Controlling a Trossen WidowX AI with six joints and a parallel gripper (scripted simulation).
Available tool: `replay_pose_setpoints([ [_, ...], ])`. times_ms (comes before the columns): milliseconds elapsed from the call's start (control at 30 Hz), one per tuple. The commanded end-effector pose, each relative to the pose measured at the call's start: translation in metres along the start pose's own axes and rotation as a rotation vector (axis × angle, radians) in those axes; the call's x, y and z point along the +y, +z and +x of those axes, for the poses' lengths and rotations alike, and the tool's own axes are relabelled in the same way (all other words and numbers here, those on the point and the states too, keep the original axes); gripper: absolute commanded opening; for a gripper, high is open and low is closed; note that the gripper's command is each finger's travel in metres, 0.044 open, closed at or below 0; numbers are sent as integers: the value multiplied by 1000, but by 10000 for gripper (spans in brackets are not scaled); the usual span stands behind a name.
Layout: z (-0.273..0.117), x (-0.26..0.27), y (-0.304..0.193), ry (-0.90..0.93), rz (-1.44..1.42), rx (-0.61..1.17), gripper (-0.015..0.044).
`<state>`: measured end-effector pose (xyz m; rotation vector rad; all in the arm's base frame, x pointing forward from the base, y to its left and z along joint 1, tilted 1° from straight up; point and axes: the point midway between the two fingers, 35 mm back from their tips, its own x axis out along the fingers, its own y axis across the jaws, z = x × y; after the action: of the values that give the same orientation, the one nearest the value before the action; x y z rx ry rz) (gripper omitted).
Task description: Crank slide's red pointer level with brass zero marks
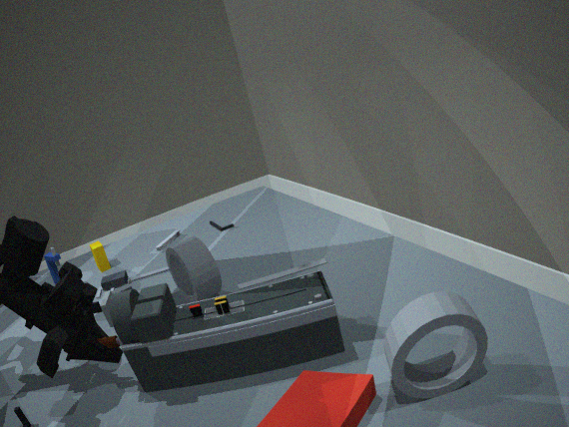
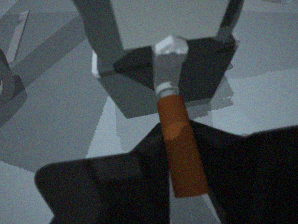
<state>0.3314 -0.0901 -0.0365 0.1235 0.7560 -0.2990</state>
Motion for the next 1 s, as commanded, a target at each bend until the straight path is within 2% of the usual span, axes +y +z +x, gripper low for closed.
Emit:
replay_pose_setpoints([
  [0, -1, 9, 0, 28, -9, 0, 0],
  [967, -5, 18, 3, 29, -8, 0, 0],
])
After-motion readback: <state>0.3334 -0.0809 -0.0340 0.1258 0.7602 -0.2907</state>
